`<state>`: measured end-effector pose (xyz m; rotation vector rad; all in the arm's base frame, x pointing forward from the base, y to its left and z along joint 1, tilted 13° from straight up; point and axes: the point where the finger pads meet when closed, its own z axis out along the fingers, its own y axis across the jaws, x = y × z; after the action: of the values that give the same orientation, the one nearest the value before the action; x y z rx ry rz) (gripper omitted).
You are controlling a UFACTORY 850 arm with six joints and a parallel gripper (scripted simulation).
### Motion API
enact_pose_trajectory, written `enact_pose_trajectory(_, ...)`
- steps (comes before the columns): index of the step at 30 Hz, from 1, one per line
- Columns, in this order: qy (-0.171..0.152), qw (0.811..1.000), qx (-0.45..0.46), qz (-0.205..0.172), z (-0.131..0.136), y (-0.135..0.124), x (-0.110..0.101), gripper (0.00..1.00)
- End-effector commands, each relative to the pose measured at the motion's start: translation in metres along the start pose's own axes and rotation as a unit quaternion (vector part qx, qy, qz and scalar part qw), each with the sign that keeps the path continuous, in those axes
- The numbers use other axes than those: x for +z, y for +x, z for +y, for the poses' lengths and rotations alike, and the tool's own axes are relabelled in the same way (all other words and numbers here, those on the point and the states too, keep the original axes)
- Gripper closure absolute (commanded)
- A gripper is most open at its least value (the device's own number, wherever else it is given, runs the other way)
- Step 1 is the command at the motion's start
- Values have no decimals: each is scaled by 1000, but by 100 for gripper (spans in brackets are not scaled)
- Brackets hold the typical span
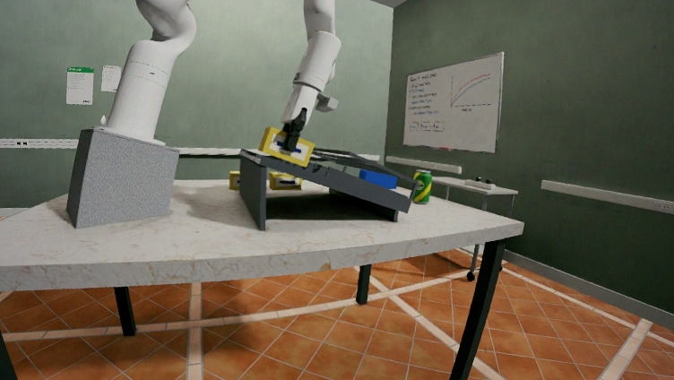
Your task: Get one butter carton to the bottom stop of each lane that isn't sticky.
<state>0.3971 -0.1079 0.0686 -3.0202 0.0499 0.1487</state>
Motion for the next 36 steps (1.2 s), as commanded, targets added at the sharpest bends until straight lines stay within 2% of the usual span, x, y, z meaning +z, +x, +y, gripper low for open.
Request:
enact_pose_trajectory(1,0,1000,0,1,0,1,0,100)
enact_pose_trajectory(36,0,1000,0,1,1,0,5,100)
